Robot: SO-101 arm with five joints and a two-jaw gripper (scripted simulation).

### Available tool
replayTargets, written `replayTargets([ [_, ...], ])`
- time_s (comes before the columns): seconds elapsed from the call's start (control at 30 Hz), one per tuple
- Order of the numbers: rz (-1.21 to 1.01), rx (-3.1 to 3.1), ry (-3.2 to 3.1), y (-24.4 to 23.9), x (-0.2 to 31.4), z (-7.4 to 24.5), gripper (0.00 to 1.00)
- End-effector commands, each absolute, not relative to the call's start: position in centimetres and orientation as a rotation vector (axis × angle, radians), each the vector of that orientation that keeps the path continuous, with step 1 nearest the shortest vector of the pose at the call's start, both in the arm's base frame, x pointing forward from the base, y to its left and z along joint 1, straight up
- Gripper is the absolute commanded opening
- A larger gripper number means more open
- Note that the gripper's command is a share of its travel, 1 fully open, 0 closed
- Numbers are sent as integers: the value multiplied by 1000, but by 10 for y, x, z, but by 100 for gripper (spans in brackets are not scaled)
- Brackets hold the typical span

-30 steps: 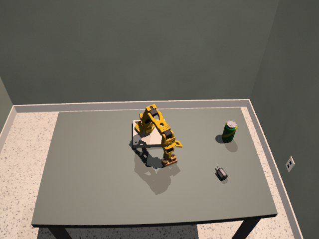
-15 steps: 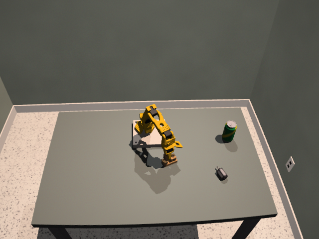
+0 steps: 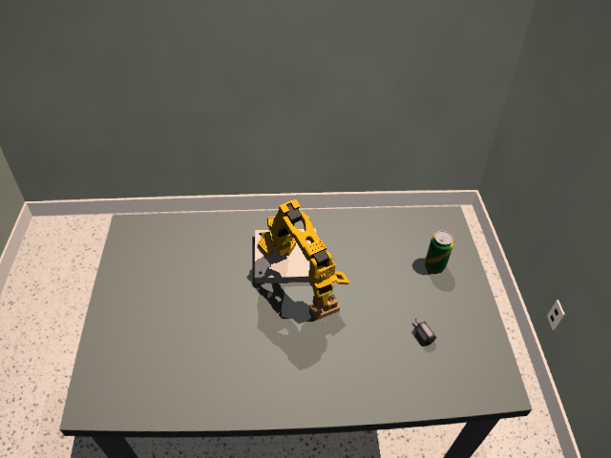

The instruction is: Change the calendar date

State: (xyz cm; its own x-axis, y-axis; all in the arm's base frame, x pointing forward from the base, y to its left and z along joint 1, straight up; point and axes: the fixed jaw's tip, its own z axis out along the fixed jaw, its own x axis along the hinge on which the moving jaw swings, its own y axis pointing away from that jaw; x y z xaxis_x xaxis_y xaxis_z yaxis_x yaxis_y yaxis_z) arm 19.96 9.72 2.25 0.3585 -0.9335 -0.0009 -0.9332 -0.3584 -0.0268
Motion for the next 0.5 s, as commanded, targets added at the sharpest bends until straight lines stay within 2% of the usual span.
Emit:
replayTargets([
  [0.0,-8,-2584,1770,97,197,18,0],
  [0.47,-8,-2584,1769,97,196,12,0],
])
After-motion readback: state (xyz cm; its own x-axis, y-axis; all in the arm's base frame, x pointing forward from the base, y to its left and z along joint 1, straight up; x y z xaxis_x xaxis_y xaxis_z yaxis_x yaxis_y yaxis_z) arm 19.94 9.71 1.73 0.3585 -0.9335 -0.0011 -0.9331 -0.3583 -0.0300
